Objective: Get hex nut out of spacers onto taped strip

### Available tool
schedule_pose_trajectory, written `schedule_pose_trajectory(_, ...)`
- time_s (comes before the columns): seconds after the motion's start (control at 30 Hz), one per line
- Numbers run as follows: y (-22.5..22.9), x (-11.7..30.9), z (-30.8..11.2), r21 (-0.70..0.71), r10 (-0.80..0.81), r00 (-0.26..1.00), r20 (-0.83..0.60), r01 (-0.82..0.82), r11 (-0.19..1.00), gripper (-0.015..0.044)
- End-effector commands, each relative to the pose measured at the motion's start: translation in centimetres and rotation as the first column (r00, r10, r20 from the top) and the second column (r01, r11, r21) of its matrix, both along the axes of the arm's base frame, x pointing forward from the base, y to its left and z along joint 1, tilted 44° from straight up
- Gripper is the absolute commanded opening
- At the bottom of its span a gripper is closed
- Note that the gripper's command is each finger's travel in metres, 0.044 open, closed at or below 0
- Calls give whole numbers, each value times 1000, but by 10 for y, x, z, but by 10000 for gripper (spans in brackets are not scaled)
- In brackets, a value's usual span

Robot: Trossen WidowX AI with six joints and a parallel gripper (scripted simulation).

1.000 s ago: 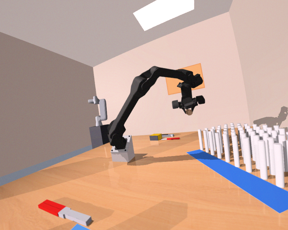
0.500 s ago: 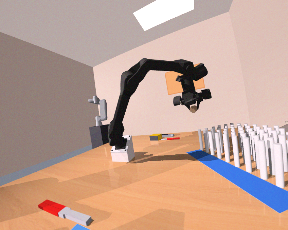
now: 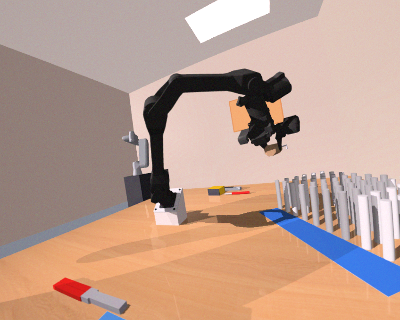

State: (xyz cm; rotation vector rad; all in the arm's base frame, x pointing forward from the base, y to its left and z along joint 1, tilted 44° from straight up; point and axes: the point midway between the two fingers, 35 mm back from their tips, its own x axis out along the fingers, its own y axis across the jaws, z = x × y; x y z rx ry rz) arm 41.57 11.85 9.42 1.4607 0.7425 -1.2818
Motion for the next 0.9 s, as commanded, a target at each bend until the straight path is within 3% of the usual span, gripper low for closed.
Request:
schedule_pose_trajectory(0.0, -21, -5, 19, 0, -56, 997, 46, 56, 998, 0)
schedule_pose_trajectory(0.87, -131, -65, 107, 34, -350, 889, 294, 357, 934, 0)
